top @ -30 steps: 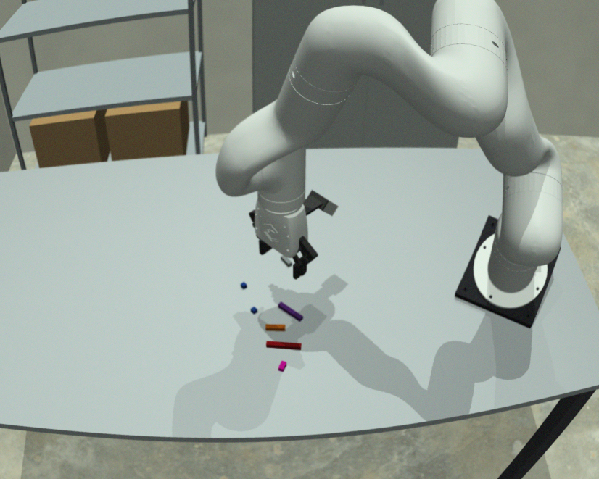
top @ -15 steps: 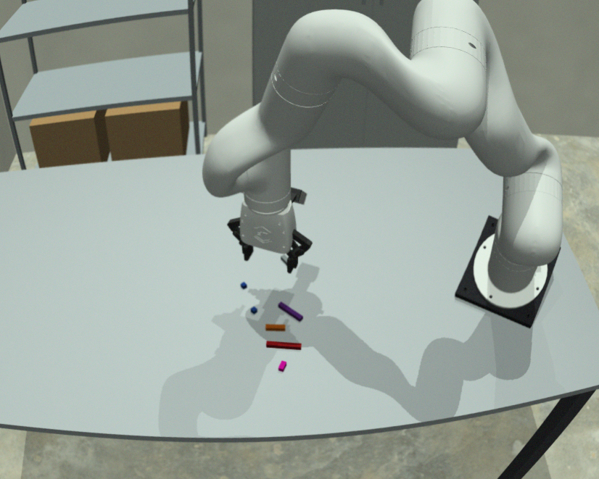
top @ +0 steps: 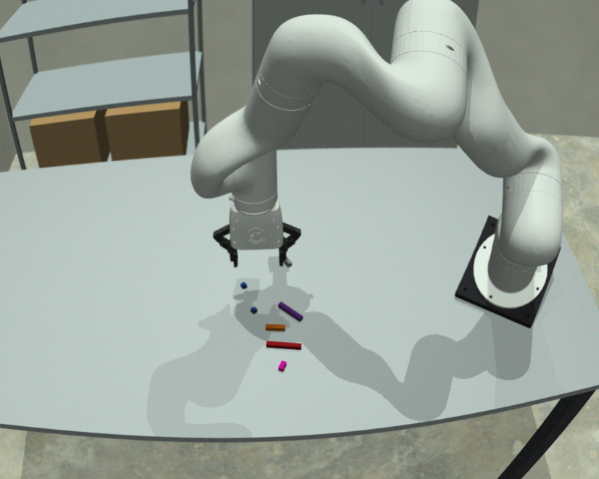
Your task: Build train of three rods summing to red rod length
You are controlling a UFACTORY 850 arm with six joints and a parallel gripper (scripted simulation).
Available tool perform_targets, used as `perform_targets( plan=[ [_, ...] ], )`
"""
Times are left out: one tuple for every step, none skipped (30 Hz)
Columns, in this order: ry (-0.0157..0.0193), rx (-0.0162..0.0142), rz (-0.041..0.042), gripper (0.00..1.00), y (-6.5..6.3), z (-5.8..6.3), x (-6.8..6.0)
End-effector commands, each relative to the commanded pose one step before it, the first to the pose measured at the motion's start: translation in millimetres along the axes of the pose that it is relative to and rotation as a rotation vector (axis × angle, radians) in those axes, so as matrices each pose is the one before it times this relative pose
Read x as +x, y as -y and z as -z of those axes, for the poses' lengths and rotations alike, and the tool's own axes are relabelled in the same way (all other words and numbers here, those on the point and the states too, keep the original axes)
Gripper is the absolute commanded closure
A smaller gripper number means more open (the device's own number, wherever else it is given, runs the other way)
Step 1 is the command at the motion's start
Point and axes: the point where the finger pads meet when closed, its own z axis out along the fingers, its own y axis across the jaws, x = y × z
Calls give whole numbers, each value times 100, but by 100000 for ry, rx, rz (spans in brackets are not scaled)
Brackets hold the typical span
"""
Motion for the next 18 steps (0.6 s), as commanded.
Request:
perform_targets(
  plan=[
    [1123,1973,16637,0,989,-458,534],
    [-2,-2,2811,0,136,-95,117],
    [-2,-2,2811,0,132,-95,121],
    [-2,-2,2811,0,128,-96,125],
    [-2,-2,2811,0,124,-97,129],
    [-2,-2,2812,0,119,-98,132],
    [-2,-2,2812,0,115,-98,135],
    [0,0,0,0,0,0,0],
    [0,0,0,0,0,0,0],
    [-3,-4,4622,0,181,-163,227],
    [-2,-4,4209,0,153,-150,214],
    [-2,-4,3765,0,127,-135,197],
    [-1,-2,2255,0,71,-82,121],
    [-1,-3,2537,0,76,-92,137],
    [-1,-3,2765,0,79,-101,152],
    [-1,-3,2388,0,64,-88,133],
    [-1,-2,2006,0,51,-74,112],
    [-1,-2,1642,0,39,-61,93]
  ],
)
